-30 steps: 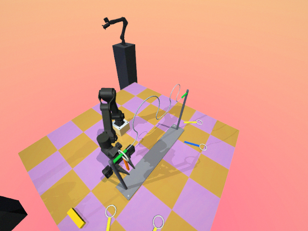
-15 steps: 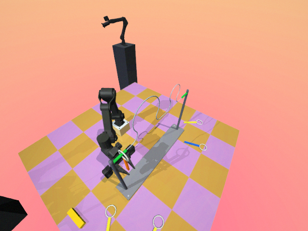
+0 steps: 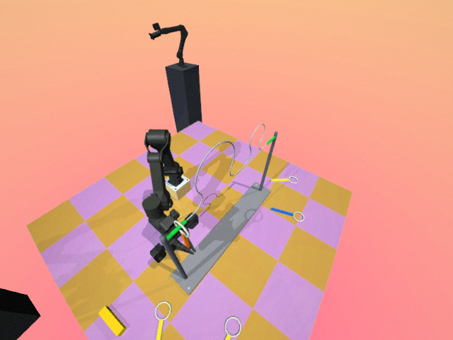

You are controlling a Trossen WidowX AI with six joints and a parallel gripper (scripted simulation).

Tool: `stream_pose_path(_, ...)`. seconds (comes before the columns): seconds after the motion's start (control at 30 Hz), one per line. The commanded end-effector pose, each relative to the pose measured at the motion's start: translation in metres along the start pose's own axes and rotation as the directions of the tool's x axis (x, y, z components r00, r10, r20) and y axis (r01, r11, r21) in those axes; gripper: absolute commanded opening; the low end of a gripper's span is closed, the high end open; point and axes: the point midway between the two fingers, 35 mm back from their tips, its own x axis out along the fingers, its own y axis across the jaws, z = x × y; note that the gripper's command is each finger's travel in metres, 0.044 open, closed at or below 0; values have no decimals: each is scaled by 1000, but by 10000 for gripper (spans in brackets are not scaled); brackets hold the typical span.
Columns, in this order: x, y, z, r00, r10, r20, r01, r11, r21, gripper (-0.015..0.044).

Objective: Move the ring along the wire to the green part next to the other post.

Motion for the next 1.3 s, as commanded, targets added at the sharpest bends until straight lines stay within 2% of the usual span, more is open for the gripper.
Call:
stream_pose_path(0.0,0,0,0,1000,0,0,0,1000,0,-150)
stream_pose_path(0.53,0,2,18,1000,3,1,-3,1000,1,-150)
stream_pose_path(1.27,0,2,18,1000,3,1,-3,1000,1,-150)
